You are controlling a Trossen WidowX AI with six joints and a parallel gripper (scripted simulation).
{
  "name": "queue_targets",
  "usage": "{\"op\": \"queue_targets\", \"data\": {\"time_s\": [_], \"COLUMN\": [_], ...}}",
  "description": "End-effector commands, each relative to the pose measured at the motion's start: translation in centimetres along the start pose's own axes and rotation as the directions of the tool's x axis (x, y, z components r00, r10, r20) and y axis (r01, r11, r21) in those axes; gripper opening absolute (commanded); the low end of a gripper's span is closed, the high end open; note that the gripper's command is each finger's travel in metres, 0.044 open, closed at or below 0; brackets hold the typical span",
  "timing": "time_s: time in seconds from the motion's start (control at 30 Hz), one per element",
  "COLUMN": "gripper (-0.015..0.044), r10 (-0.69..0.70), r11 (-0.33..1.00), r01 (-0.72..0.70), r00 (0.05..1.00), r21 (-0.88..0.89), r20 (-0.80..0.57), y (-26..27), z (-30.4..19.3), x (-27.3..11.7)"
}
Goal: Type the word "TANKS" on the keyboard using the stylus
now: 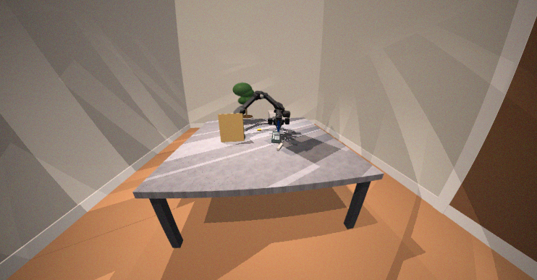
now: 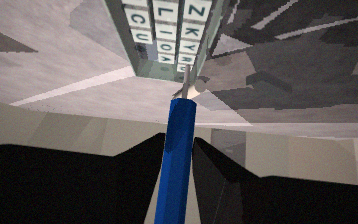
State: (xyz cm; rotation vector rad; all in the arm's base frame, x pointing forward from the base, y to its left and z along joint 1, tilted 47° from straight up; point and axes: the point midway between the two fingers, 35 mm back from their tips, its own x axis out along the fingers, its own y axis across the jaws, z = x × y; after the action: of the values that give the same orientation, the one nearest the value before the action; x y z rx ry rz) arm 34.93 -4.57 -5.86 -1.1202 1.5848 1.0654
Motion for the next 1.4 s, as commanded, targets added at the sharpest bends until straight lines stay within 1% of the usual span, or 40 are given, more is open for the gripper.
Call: {"op": "queue_targets", "data": {"time_s": [0.0,0.1,0.23,0.3,0.33,0.7,0.77,0.9,1.1,1.37], "gripper": [0.0081,0.0085,0.0058,0.0005,0.0,0.0,0.0,0.0,0.0,0.0], "r10": [-0.002,-0.002,-0.002,-0.002,-0.002,-0.002,-0.002,-0.002,-0.002,-0.002], "r11": [1.0,1.0,1.0,1.0,1.0,1.0,1.0,1.0,1.0,1.0], "r01": [0.002,0.002,0.002,0.002,0.002,0.002,0.002,0.002,0.002,0.002], "r00": [1.0,1.0,1.0,1.0,1.0,1.0,1.0,1.0,1.0,1.0], "r21": [-0.006,0.001,0.001,0.001,0.001,-0.006,-0.007,-0.007,-0.007,-0.007], "r20": [-0.006,0.001,0.001,0.001,0.001,0.0,-0.001,-0.001,0.0,0.0], "y": [0.1,0.0,0.0,0.1,0.2,3.6,4.1,4.2,4.1,4.1], "z": [-0.5,-0.3,-0.3,-0.1,0.1,4.2,4.6,4.7,6.4,6.4], "x": [-0.4,-0.2,-0.2,-0.6,-1.0,-8.7,-9.7,-9.7,-8.6,-8.6]}}
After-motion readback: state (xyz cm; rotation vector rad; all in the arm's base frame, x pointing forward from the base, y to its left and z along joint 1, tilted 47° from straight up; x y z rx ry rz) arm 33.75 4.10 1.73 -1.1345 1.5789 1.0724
